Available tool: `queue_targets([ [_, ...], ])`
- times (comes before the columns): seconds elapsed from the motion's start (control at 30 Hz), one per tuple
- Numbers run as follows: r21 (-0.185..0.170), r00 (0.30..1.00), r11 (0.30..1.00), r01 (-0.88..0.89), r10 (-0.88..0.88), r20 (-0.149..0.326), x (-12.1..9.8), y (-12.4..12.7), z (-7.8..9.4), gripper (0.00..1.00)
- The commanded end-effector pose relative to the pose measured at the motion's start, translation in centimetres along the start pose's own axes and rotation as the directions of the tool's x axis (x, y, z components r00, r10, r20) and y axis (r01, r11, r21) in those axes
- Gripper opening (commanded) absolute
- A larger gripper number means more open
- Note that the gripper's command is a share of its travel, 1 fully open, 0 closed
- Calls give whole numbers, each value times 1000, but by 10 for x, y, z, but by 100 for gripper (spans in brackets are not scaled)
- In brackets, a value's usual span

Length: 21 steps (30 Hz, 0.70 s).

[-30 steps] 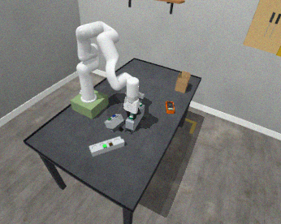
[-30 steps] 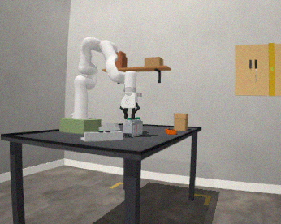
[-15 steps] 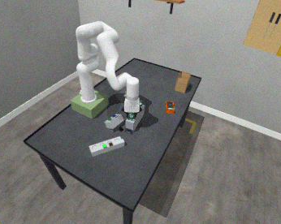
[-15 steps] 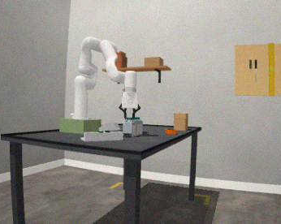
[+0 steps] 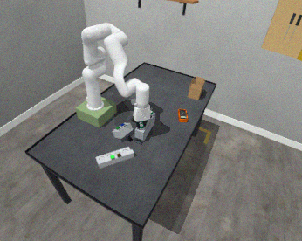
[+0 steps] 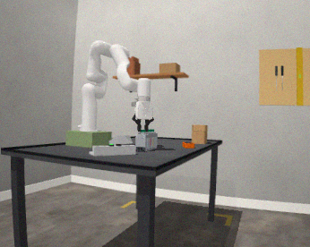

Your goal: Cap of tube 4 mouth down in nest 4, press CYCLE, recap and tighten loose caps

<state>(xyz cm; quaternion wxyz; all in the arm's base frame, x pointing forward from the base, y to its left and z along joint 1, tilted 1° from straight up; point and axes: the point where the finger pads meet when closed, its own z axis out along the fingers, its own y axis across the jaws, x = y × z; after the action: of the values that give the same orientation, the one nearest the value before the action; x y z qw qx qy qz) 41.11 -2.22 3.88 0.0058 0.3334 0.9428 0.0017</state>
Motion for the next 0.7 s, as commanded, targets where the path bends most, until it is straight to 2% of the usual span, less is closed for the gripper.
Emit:
queue_targets([
  [0.0,-7,1000,1000,7,-7,-1,-1,1,-1,0],
  [0.33,-7,1000,1000,7,-7,-1,-1,1,-1,0],
  [0.47,-7,981,981,-192,192,-2,-1,1,-1,0],
  [0.67,-6,896,896,-445,445,-3,-1,1,-1,0],
])
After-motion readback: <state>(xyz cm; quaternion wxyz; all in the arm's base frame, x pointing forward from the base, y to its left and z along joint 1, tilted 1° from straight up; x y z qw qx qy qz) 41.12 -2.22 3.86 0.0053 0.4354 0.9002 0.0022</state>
